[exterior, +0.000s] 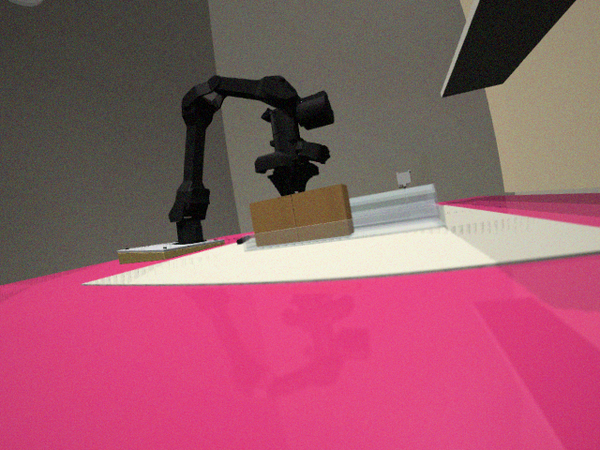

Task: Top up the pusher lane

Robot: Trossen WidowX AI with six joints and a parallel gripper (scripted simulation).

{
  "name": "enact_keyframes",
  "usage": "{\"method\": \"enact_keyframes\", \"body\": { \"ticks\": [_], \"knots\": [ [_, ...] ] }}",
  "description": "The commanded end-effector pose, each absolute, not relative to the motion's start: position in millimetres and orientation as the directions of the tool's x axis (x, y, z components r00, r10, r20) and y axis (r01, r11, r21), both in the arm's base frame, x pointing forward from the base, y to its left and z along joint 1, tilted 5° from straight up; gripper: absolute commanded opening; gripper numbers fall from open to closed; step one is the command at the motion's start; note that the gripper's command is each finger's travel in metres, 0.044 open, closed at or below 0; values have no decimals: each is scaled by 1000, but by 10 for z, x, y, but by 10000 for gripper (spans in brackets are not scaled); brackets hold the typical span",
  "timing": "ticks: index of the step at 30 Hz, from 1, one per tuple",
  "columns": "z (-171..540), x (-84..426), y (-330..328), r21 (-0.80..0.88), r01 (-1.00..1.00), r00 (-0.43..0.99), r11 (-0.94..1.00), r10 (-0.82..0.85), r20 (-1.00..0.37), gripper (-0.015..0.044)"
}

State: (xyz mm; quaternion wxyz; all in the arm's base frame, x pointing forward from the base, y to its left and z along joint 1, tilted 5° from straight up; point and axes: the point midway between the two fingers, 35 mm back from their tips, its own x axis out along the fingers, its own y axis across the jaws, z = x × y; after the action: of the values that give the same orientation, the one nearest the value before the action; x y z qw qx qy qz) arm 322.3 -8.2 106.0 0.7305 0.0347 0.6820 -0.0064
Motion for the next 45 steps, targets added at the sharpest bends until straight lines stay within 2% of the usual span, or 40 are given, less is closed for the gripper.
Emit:
{"method": "enact_keyframes", "body": {
  "ticks": [1,45],
  "knots": [
    [1112,3306,-81,45,51,104,998,40,-994,0],
    [1119,3362,-84,45,51,105,998,40,-994,0]
  ]
}}
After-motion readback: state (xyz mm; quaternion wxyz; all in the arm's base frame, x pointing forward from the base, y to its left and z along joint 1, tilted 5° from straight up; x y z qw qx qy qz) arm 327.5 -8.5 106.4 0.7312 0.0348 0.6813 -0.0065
